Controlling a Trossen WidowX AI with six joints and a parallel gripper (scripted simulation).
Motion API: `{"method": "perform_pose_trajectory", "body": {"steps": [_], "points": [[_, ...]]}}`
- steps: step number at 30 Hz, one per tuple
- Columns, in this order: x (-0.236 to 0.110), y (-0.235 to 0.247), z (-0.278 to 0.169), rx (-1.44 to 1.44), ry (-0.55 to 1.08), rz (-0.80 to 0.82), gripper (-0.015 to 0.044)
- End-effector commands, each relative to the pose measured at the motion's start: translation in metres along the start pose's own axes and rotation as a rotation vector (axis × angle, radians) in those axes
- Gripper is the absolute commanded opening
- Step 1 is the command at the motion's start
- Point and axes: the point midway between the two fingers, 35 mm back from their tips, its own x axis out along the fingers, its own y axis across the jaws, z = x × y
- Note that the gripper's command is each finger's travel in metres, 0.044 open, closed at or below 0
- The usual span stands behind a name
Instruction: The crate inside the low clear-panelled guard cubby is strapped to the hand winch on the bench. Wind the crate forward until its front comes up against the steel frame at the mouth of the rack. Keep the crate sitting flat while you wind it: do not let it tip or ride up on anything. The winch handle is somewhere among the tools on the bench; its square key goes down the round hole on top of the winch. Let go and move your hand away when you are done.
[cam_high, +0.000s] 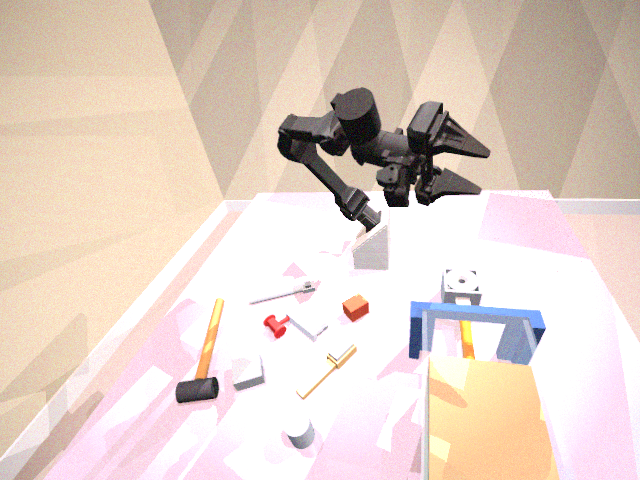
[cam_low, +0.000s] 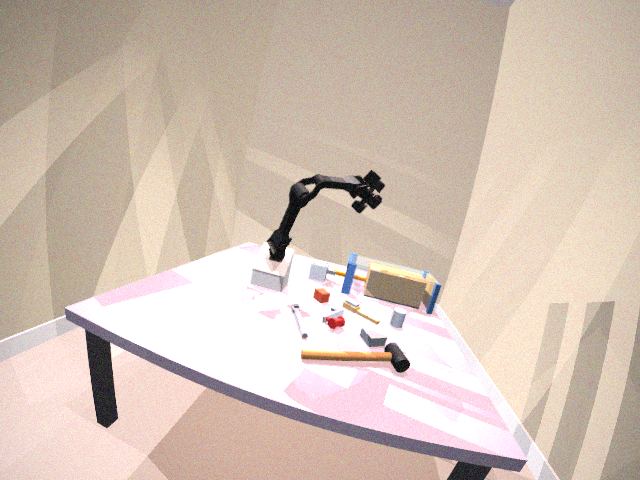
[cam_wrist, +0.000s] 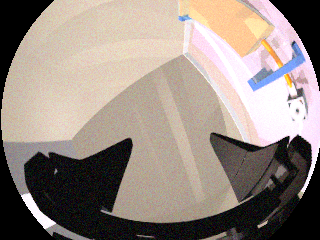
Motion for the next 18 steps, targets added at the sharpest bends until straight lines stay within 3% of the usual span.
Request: {"method": "perform_pose_trajectory", "body": {"steps": [1,9,18], "points": [[-0.019,-0.025,0.063,0.103,-0.174,-0.061,0.0440],[-0.068,-0.093,0.173,0.345,-0.499,-0.193,0.0440],[-0.153,-0.192,0.261,0.626,-0.870,-0.360,0.0440]]}}
